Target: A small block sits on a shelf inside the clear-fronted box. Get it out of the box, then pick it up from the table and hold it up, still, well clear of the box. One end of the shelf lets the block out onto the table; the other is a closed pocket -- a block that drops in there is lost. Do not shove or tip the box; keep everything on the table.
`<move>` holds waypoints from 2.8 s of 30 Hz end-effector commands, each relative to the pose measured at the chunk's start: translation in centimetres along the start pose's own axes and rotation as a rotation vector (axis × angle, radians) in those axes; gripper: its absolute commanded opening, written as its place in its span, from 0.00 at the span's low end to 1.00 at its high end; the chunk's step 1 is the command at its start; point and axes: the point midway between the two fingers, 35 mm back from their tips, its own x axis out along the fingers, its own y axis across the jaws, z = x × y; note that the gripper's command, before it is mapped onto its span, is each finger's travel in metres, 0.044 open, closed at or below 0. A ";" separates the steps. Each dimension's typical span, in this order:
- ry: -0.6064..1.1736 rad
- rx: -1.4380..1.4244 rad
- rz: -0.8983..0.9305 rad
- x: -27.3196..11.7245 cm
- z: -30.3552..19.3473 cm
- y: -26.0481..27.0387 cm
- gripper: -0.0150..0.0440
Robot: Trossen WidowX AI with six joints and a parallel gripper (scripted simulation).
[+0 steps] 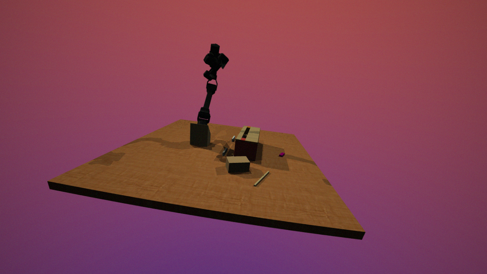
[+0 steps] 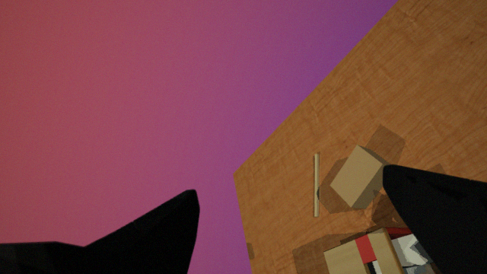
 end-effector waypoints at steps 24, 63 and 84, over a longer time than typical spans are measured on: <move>0.760 -2.492 0.264 8.8 -29.8 -6.0 0.93; 1.203 -3.379 0.893 9.3 -39.5 -17.3 0.93; 1.203 -3.378 0.896 10.9 -40.8 -20.1 0.93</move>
